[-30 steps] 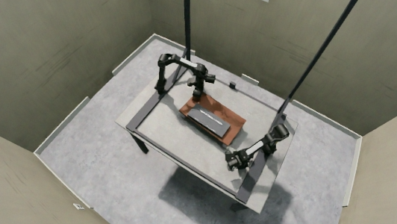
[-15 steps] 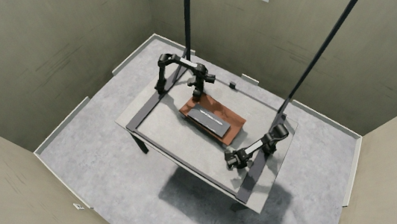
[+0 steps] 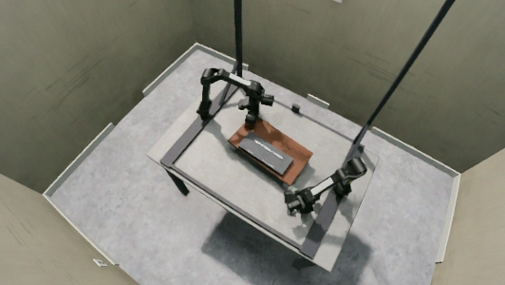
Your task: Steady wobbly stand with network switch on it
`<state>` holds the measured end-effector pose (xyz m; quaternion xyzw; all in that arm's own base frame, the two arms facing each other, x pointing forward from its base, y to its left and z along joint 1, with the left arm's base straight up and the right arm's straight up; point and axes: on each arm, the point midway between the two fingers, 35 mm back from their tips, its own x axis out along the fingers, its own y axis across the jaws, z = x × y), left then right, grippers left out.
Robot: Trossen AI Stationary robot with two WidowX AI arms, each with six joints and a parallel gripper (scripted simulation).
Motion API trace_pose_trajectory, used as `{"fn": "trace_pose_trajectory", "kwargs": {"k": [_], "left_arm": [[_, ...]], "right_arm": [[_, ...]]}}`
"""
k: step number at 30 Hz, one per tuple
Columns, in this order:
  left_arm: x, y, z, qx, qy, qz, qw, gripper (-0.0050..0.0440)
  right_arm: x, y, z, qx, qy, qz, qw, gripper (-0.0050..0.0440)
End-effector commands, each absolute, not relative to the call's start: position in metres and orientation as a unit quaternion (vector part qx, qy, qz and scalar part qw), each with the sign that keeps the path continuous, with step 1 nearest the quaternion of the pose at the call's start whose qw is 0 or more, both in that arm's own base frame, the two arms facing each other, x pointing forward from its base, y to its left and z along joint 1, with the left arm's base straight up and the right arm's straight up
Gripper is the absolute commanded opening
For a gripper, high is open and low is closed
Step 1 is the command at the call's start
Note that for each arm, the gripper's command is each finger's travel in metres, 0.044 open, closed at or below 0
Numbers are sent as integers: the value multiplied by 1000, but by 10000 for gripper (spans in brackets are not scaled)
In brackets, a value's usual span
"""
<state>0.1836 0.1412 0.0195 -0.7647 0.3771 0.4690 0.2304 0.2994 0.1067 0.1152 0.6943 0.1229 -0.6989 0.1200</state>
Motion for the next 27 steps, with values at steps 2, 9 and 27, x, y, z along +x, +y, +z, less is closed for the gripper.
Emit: {"fn": "trace_pose_trajectory", "kwargs": {"k": [2, 9, 27], "left_arm": [[192, 146, 25, -767, 371, 465, 242, -50], [195, 146, 25, -767, 370, 465, 241, -50], [197, 147, 38, -768, 365, 464, 249, -50]], "right_arm": [[301, 102, 110, 692, 117, -702, 121, -50], [301, 102, 110, 692, 117, -702, 121, -50], [301, 102, 110, 692, 117, -702, 121, -50]]}}
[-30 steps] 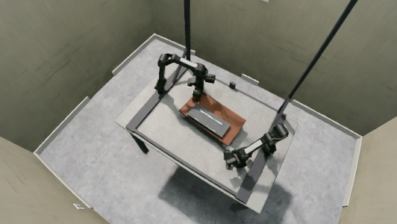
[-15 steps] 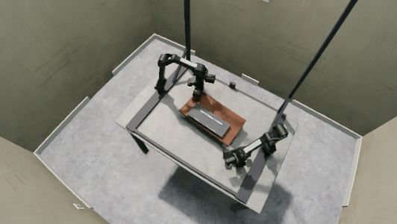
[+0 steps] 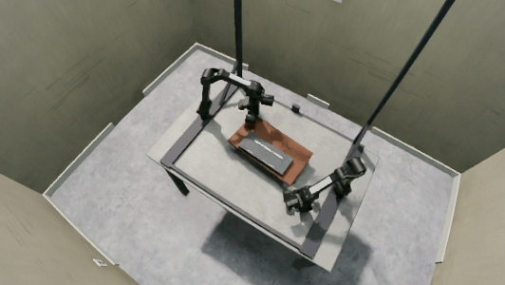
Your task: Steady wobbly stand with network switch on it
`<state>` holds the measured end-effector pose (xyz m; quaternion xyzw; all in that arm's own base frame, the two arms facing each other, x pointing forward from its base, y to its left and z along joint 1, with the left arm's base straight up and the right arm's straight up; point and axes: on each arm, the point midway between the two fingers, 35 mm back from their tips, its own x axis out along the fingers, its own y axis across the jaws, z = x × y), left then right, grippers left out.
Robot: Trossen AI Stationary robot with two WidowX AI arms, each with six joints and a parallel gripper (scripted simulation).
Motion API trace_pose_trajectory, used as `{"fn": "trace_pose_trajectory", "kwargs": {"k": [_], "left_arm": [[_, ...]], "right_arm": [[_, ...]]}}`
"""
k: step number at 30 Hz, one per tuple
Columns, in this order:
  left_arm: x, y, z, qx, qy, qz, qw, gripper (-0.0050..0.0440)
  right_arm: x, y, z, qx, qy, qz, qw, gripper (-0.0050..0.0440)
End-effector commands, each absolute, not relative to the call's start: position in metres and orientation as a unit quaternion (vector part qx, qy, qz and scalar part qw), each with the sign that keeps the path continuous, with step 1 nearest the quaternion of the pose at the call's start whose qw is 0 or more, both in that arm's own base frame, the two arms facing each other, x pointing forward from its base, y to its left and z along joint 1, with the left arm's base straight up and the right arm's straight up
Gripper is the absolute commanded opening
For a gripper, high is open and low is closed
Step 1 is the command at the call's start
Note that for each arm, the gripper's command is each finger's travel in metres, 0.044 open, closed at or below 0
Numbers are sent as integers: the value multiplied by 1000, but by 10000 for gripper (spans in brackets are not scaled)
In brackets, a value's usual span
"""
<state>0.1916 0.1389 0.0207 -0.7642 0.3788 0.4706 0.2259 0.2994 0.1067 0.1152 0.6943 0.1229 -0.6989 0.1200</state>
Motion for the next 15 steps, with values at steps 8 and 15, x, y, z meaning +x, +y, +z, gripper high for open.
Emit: {"fn": "trace_pose_trajectory", "kwargs": {"k": [8, 15], "left_arm": [[195, 143, 34, -767, 370, 465, 242, -50], [198, 147, 63, -768, 364, 464, 249, -50]], "right_arm": [[301, 102, 110, 692, 117, -702, 121, -50], [301, 102, 110, 692, 117, -702, 121, -50]]}}
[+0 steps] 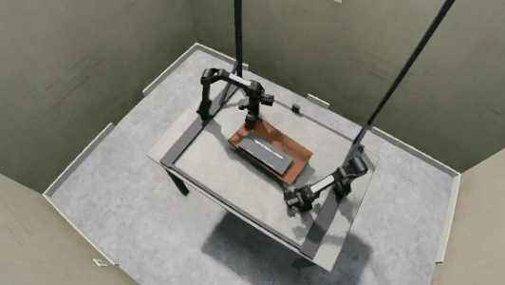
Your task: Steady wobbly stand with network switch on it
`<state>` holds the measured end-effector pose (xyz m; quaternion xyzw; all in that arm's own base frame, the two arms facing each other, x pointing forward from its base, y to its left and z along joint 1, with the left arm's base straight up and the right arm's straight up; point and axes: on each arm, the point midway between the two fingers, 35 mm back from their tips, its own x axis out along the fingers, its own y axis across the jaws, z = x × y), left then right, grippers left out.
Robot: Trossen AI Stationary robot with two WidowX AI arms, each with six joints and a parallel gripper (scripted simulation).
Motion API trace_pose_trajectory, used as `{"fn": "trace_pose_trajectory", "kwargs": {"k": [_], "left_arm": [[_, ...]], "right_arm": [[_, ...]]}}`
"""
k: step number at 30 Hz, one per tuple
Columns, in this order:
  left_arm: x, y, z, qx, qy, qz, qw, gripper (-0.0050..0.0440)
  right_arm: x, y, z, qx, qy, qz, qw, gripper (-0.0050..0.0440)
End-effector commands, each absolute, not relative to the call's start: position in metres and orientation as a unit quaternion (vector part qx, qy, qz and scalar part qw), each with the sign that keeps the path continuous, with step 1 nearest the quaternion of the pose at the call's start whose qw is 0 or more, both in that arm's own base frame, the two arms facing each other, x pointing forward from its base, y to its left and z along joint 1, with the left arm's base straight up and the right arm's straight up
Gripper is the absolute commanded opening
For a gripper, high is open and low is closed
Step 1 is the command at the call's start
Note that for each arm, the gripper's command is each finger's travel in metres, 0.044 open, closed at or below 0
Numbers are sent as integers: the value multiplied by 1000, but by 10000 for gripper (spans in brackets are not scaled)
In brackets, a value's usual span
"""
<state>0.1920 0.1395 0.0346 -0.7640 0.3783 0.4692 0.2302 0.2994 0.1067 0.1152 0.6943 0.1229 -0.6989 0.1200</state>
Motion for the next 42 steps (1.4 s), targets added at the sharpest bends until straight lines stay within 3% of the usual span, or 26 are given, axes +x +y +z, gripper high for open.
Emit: {"fn": "trace_pose_trajectory", "kwargs": {"k": [1, 9, 18, 28, 42], "left_arm": [[197, 147, 69, -769, 363, 465, 248, -50], [196, 145, 100, -768, 365, 466, 244, -50], [193, 141, 82, -766, 374, 468, 233, -50], [193, 141, 82, -766, 373, 468, 233, -50], [193, 141, 82, -766, 373, 468, 233, -50]], "right_arm": [[301, 102, 110, 692, 117, -702, 121, -50], [301, 102, 110, 692, 117, -702, 121, -50], [301, 102, 110, 692, 117, -702, 121, -50], [304, 106, 155, 708, 124, -685, 118, -50], [303, 109, 155, 707, 128, -685, 119, -50]]}}
